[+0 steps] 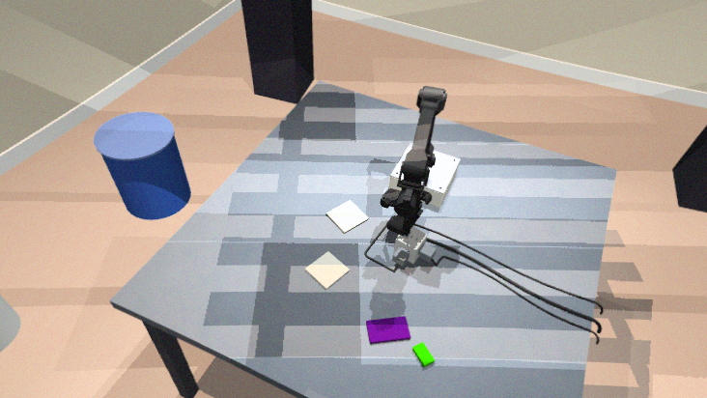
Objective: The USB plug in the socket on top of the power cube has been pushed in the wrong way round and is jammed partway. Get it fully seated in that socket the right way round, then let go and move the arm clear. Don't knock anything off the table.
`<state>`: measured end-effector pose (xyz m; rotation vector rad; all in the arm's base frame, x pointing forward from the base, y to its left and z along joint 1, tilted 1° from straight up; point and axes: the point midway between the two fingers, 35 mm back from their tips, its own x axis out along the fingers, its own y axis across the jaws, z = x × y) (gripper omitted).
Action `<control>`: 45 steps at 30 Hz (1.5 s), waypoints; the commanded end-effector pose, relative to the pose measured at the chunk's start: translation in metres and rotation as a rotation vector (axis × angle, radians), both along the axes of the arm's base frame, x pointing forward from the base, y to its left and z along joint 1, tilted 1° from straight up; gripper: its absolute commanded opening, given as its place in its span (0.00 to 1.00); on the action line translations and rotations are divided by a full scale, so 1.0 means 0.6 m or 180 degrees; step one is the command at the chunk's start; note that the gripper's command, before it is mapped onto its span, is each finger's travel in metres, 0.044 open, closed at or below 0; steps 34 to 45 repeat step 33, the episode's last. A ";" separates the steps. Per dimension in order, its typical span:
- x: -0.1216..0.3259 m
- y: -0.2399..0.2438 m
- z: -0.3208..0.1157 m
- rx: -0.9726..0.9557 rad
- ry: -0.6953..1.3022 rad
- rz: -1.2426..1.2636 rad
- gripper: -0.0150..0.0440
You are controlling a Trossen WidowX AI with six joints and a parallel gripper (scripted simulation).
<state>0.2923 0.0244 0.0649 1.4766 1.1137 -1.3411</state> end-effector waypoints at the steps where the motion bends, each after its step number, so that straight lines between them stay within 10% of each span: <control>1: 0.000 0.000 0.000 0.0000 0.0000 0.0000 0.30; 4: 0.000 0.000 0.000 0.0000 0.0000 0.0000 0.42; 45: 0.000 0.000 0.018 0.0000 0.0000 0.0000 0.42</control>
